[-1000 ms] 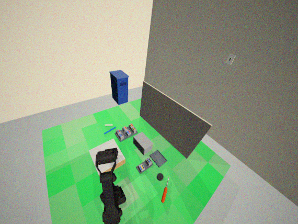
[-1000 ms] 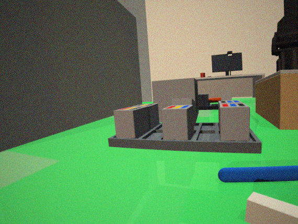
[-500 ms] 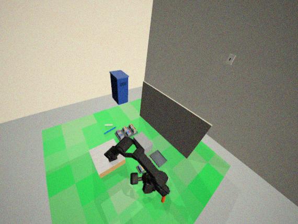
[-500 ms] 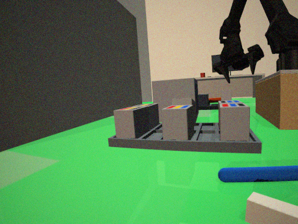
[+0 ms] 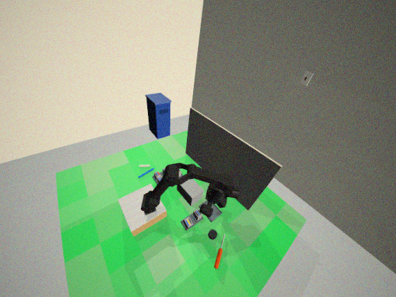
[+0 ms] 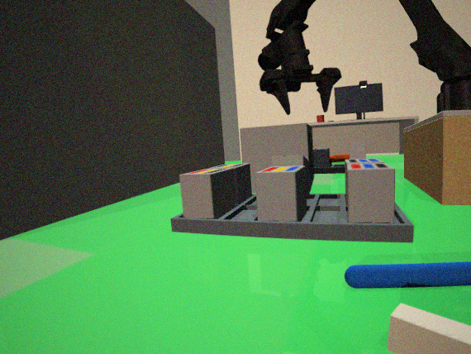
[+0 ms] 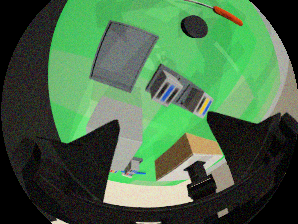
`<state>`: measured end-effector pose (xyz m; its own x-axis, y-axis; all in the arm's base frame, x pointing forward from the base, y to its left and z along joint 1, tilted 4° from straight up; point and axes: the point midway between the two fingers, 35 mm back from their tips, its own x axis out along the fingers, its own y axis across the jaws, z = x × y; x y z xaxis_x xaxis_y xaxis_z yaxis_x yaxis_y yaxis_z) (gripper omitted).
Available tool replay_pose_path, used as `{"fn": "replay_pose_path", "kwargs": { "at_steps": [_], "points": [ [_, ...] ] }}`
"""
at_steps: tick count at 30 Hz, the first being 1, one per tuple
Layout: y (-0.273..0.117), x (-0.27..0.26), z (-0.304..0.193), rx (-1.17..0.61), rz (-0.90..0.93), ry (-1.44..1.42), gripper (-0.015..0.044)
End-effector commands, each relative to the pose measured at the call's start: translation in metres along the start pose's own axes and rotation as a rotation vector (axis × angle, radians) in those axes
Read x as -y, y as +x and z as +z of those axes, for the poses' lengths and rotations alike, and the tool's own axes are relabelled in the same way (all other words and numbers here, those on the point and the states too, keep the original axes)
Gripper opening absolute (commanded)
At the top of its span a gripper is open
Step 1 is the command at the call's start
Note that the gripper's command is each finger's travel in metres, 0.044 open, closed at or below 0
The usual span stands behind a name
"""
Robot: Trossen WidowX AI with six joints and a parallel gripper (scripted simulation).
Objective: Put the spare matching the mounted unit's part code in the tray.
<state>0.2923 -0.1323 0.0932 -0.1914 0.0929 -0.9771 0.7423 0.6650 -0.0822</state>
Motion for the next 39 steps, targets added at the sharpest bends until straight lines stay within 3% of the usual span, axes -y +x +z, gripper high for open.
{"fn": "replay_pose_path", "kwargs": {
  "at_steps": [1,10,13,32,39],
  "points": [
    [-0.018,-0.046,-0.013,0.084,-0.016,-0.246,0.0440],
    [-0.044,-0.168,-0.093,0.232,-0.084,-0.957,0.0440],
    [-0.047,-0.185,-0.111,0.254,-0.094,-1.071,0.0440],
    [-0.047,-0.182,-0.109,0.255,-0.092,-1.055,0.0440],
    [-0.039,-0.076,-0.054,0.261,-0.015,-0.445,0.0440]
  ]
}}
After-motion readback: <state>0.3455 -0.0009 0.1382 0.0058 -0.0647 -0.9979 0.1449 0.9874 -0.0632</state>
